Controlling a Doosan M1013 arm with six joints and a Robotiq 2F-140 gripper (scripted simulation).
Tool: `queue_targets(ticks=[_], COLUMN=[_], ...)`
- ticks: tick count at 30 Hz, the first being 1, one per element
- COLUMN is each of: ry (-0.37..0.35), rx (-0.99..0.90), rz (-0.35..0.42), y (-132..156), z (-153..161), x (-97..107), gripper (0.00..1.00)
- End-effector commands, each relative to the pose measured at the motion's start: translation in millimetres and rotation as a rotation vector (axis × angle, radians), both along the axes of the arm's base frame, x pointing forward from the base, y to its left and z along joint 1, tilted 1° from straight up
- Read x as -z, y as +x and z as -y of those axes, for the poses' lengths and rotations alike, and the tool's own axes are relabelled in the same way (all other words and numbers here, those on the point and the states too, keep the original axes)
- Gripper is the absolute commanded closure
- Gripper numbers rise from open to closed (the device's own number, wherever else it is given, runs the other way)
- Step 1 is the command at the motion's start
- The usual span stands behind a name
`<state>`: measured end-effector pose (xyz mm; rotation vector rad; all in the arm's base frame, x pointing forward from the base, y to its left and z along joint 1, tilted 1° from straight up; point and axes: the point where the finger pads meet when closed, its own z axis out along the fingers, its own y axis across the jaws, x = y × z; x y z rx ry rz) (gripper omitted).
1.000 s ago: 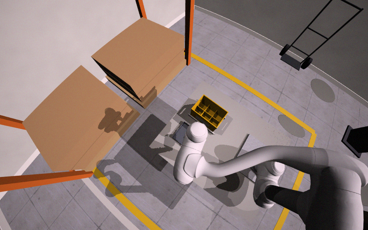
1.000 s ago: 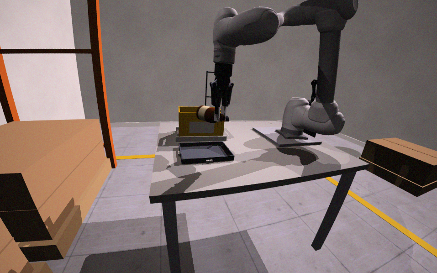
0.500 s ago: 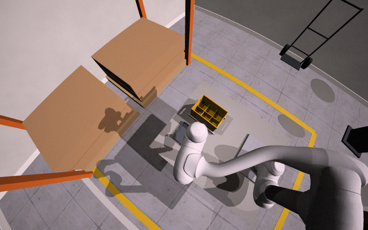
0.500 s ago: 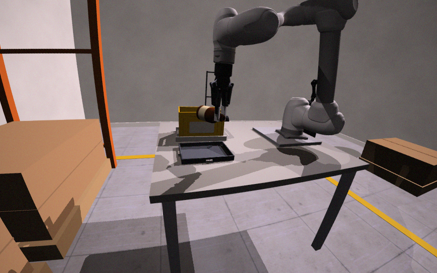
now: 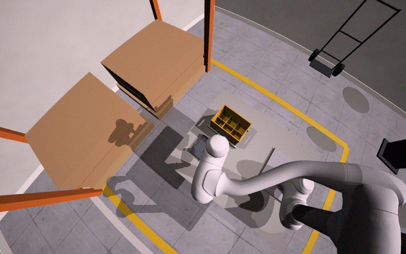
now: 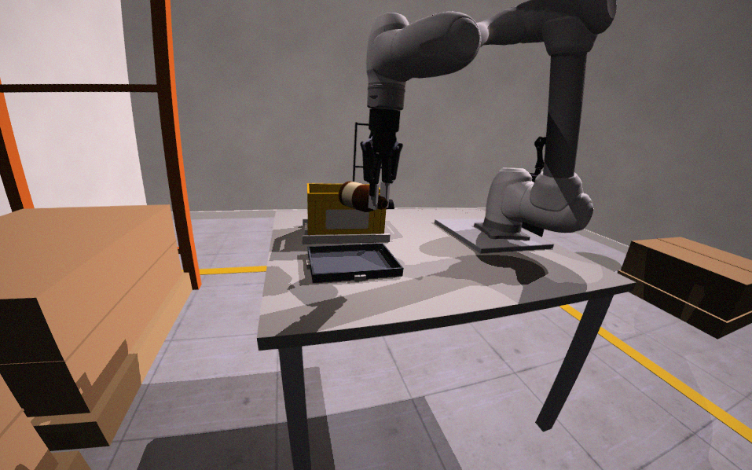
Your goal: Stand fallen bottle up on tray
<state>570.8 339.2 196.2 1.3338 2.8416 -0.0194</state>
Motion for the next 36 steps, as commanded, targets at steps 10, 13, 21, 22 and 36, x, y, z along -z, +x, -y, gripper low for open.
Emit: queue_targets(ticks=[10, 13, 21, 22, 36], ry=[0.0, -0.001, -0.001, -0.001, -0.001], rx=[0.174, 0.186, 0.229, 0.229, 0.229], rz=[0.002, 0.002, 0.003, 0.003, 0.003], y=[0.0, 0.0, 0.0, 0.0, 0.0], z=[0.0, 0.0, 0.0, 0.0, 0.0], x=[-0.1, -0.1, -0.1, -0.1, -0.1], gripper=[0.9, 0.9, 0.9, 0.9, 0.9])
